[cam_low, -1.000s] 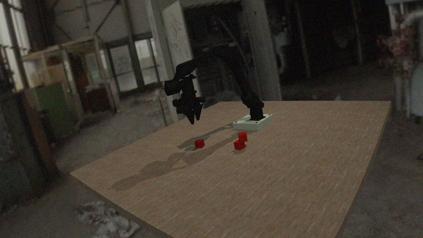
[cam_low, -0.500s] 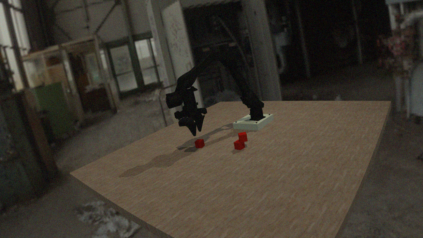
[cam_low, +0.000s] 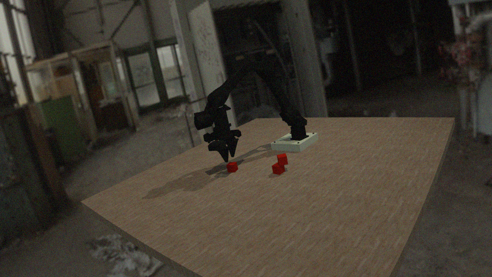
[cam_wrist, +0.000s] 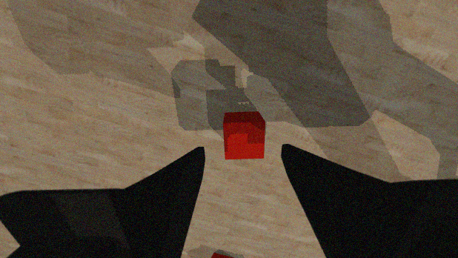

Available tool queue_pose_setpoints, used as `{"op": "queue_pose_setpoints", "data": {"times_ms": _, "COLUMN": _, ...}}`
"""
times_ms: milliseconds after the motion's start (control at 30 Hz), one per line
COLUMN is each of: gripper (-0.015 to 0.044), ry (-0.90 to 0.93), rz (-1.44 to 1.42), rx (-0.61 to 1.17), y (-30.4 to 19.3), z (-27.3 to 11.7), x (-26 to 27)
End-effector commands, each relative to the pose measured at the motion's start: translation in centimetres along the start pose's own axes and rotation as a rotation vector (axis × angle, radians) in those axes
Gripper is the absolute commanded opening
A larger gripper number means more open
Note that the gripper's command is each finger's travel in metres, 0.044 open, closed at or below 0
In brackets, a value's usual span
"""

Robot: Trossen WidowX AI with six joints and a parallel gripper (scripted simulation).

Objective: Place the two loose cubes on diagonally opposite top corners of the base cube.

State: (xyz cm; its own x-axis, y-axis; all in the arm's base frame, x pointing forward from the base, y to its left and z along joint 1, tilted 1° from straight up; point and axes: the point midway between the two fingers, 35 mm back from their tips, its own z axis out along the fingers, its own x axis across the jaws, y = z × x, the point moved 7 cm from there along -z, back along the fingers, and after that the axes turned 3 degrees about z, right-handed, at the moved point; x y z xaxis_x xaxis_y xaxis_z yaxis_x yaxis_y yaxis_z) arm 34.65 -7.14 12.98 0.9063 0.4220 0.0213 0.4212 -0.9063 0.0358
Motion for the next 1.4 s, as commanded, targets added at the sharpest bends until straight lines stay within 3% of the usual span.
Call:
{"op": "queue_pose_setpoints", "data": {"times_ms": 0, "gripper": 0.0265, "ry": -0.012, "rz": -0.005, "rx": 0.007, "y": -0.1, "z": 1.1, "x": -0.1}}
{"op": "queue_pose_setpoints", "data": {"times_ms": 633, "gripper": 0.0265, "ry": -0.012, "rz": -0.005, "rx": 0.007, "y": -0.1, "z": 3.6, "x": -0.2}}
{"op": "queue_pose_setpoints", "data": {"times_ms": 833, "gripper": 0.0107, "ry": -0.012, "rz": -0.005, "rx": 0.007, "y": -0.1, "z": 3.6, "x": -0.2}}
{"op": "queue_pose_setpoints", "data": {"times_ms": 1367, "gripper": 0.0105, "ry": -0.011, "rz": -0.005, "rx": 0.007, "y": 0.2, "z": 0.1, "x": 0.3}}
